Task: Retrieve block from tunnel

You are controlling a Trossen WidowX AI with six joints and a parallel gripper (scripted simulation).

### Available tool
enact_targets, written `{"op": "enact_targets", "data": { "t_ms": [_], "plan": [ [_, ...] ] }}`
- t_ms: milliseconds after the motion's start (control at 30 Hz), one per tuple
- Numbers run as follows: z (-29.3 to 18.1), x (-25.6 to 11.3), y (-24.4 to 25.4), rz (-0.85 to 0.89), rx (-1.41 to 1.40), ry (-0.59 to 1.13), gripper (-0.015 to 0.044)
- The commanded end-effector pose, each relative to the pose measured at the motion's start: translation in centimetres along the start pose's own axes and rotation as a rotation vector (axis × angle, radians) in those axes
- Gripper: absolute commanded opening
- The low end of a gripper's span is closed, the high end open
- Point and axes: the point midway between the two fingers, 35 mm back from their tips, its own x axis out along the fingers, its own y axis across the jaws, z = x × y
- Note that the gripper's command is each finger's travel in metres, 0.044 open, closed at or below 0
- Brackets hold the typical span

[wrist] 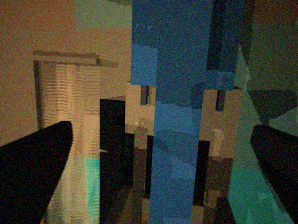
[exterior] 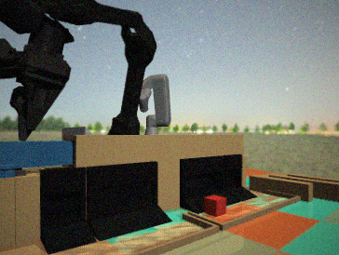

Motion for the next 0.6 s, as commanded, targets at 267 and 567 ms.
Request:
{"op": "enact_targets", "data": {
  "t_ms": [267,567],
  "plan": [
    [-0.2,1.7,-0.4,-0.004,0.0,0.016,0.044],
    [-0.5,3.1,-0.6,-0.004,-0.001,0.016,0.044]
  ]
}}
